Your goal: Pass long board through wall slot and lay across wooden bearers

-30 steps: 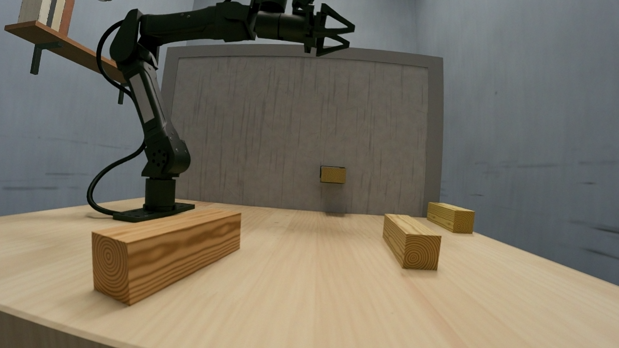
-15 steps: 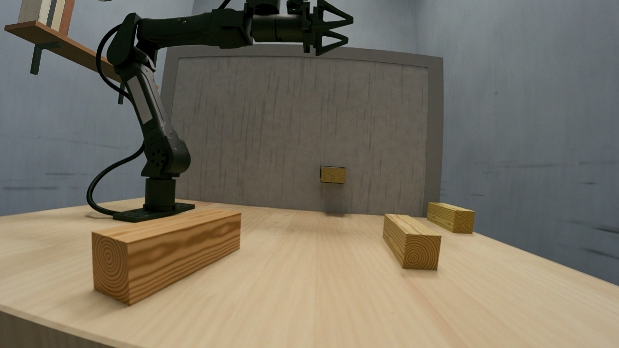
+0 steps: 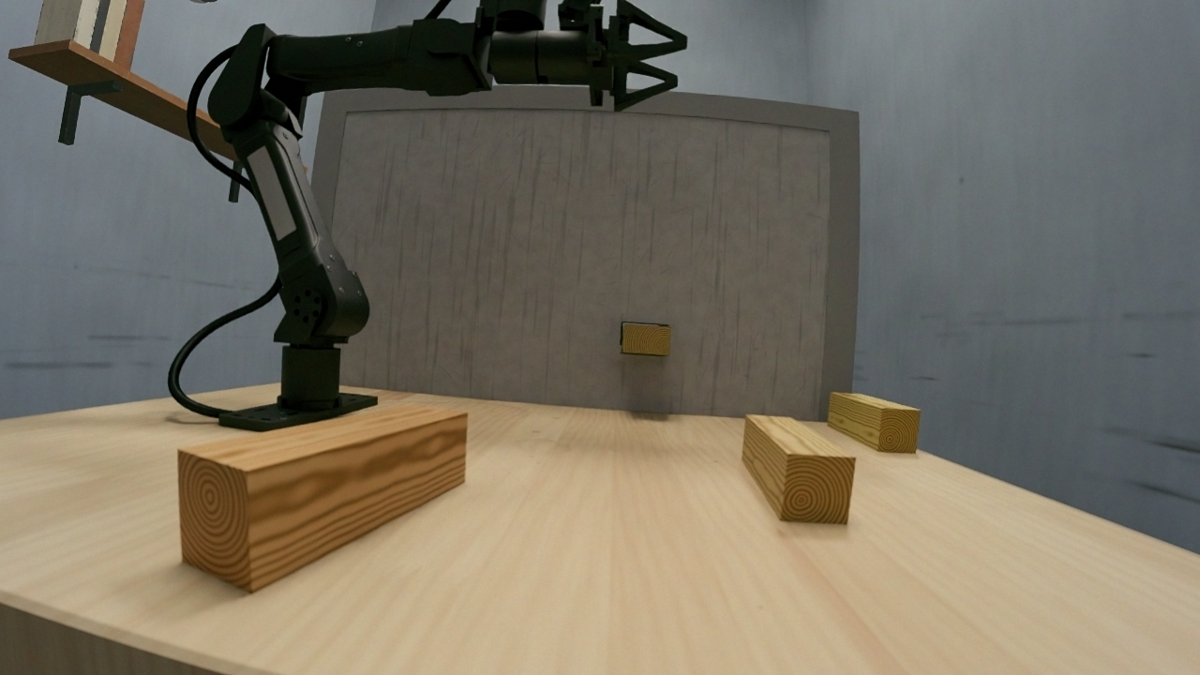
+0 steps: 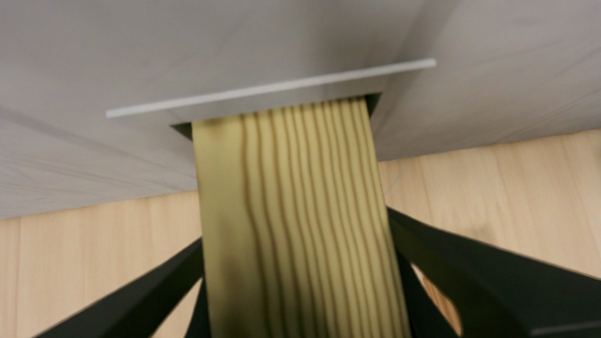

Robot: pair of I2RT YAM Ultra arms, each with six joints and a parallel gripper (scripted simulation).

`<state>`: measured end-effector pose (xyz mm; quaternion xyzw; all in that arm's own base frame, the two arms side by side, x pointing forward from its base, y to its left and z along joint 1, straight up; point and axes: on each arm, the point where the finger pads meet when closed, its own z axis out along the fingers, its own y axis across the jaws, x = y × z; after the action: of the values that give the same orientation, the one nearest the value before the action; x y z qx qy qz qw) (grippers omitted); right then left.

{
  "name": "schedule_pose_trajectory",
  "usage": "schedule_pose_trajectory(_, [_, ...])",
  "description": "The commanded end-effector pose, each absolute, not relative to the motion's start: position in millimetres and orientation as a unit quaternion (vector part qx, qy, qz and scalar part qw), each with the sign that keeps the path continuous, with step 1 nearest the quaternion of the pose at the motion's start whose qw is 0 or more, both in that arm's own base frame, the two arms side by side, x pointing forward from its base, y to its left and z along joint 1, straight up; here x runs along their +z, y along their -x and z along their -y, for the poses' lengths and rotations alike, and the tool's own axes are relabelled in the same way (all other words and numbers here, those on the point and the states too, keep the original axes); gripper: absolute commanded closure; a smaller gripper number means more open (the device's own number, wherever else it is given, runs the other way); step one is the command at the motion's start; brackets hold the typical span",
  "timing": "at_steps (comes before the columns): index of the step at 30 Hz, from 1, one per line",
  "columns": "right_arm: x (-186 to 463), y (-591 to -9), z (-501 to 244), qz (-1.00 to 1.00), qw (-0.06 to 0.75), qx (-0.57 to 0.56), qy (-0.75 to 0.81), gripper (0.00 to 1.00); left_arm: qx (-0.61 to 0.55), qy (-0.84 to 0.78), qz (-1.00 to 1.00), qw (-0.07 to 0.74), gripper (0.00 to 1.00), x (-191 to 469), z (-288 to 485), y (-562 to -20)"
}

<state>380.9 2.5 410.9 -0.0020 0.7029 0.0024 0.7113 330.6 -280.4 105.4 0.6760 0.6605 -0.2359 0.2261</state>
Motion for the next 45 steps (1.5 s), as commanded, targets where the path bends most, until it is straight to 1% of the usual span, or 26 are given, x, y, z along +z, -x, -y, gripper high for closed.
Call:
schedule_pose_trajectory(1, [415.7, -379.6, 1.7, -0.700, 0.714, -0.007, -0.001, 0.22, -0.242, -0.675, -0.652, 0.245, 1.00, 120.9, 285.9, -332.6])
schedule_pose_trajectory(4, [403.9, -384.1, 5.4, -0.712, 0.702, -0.010, -0.004, 0.22, -0.242, -0.675, -0.652, 0.245, 1.00, 120.9, 285.9, -332.6])
schedule_pose_trajectory(7, [408.1, -384.2, 2.3, -0.706, 0.708, -0.007, -0.001, 0.22, -0.242, -0.675, -0.652, 0.245, 1.00, 120.9, 285.9, -332.6])
schedule_pose_trajectory(8, [408.1, -384.2, 2.3, -0.706, 0.708, -0.007, -0.001, 0.22, -0.244, -0.674, -0.657, 0.233, 1.00, 116.8, 270.3, -324.4])
schedule_pose_trajectory(14, [408.1, -384.2, 1.9, -0.706, 0.708, -0.007, -0.001, 0.22, -0.242, -0.675, -0.658, 0.229, 1.00, 116.6, 259.5, -324.1])
schedule_pose_trajectory(15, [408.1, -384.2, 1.9, -0.706, 0.708, -0.007, -0.001, 0.22, -0.238, -0.673, -0.657, 0.241, 1.00, 124.4, 263.2, -331.7])
schedule_pose_trajectory(17, [408.1, -384.2, 1.9, -0.706, 0.708, -0.007, -0.001, 0.22, -0.238, -0.673, -0.657, 0.241, 1.00, 124.4, 263.2, -331.7])
schedule_pose_trajectory(22, [408.1, -384.2, 1.9, -0.706, 0.708, -0.007, -0.001, 0.22, -0.241, -0.675, -0.659, 0.226, 1.00, 116.5, 249.4, -323.8])
schedule_pose_trajectory(24, [408.1, -384.2, 1.9, -0.706, 0.708, -0.007, -0.001, 0.22, -0.234, -0.677, -0.655, 0.240, 1.00, 127.4, 248.9, -331.6])
schedule_pose_trajectory(26, [408.1, -384.2, 1.9, -0.706, 0.708, -0.007, -0.001, 0.22, -0.241, -0.675, -0.660, 0.226, 1.00, 116.9, 242.3, -323.2])
schedule_pose_trajectory(28, [408.1, -384.2, 1.9, -0.706, 0.708, -0.007, -0.001, 0.22, -0.232, -0.678, -0.653, 0.244, 1.00, 131.2, 243.0, -333.6])
schedule_pose_trajectory(30, [408.1, -384.2, 1.9, -0.706, 0.708, -0.007, -0.001, 0.22, -0.241, -0.675, -0.659, 0.226, 1.00, 118.1, 236.2, -323.1])
schedule_pose_trajectory(32, [408.1, -384.2, 1.9, -0.706, 0.708, -0.007, -0.001, 0.22, -0.231, -0.675, -0.656, 0.248, 1.00, 133.3, 239.3, -335.8])
schedule_pose_trajectory(37, [408.1, -384.2, 1.9, -0.706, 0.708, -0.007, -0.001, 0.22, -0.241, -0.677, -0.657, 0.230, 1.00, 120.9, 229.4, -322.7])
schedule_pose_trajectory(40, [408.1, -384.2, 1.9, -0.706, 0.708, -0.007, -0.001, 0.22, -0.231, -0.680, -0.649, 0.252, 1.00, 137.2, 228.6, -334.8])
schedule_pose_trajectory(42, [408.1, -384.2, 1.9, -0.706, 0.708, -0.007, -0.001, 0.22, -0.239, -0.678, -0.653, 0.239, 1.00, 127.1, 222.8, -326.8])
schedule_pose_trajectory(45, [408.1, -384.2, 1.9, -0.706, 0.708, -0.007, -0.001, 0.22, -0.236, -0.679, -0.650, 0.246, 1.00, 132.5, 219.7, -330.2])
